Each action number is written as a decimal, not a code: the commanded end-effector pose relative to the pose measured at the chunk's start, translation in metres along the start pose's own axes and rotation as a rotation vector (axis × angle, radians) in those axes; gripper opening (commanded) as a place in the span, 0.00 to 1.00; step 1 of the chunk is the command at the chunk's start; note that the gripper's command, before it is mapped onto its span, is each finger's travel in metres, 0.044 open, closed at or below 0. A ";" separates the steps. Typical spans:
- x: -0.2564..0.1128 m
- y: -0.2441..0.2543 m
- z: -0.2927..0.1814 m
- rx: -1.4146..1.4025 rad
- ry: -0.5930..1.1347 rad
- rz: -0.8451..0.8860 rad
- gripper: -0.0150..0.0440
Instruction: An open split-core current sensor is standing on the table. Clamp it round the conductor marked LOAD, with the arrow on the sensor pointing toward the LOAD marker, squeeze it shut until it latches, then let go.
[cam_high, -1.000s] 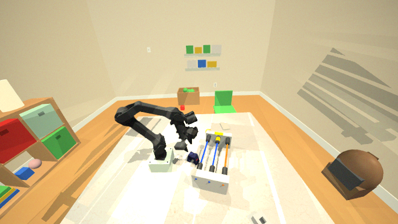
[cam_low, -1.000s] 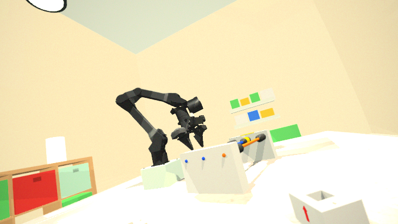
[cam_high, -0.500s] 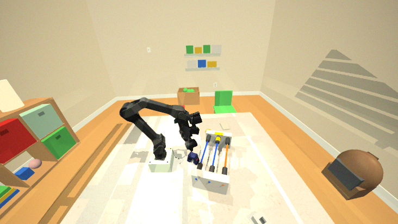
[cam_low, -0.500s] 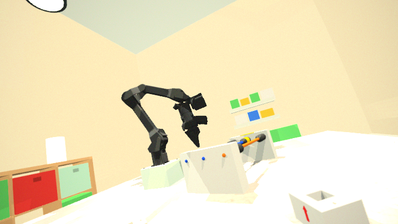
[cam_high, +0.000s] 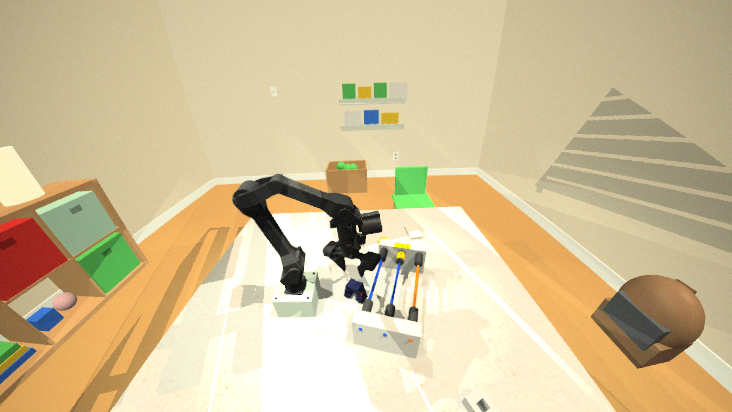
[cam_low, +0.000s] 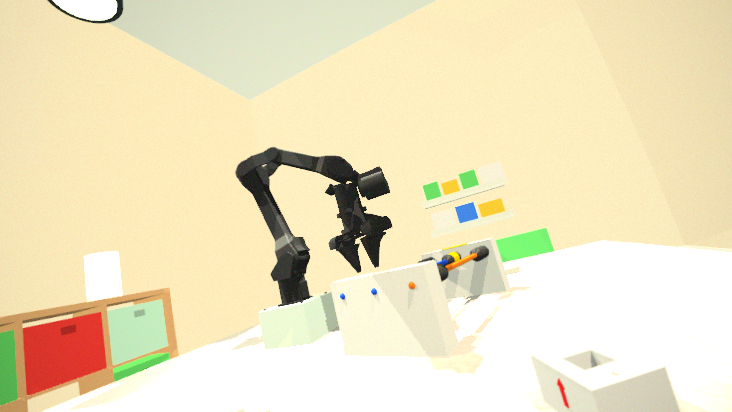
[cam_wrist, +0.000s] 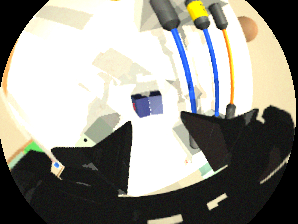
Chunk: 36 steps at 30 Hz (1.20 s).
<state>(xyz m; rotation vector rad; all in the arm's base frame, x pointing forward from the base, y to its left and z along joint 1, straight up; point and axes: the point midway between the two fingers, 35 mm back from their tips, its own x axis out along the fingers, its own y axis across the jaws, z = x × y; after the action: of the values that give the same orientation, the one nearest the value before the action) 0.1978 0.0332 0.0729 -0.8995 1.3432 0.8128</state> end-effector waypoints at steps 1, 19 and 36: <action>0.008 -0.003 -0.001 -0.179 -0.001 0.053 0.80; 0.038 -0.002 0.001 -0.179 -0.001 0.053 0.80; 0.061 0.001 -0.001 -0.179 -0.001 0.053 0.80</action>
<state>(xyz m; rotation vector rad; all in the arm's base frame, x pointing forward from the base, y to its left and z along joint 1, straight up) 0.2025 0.0311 0.0162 -1.0088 1.3104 0.9758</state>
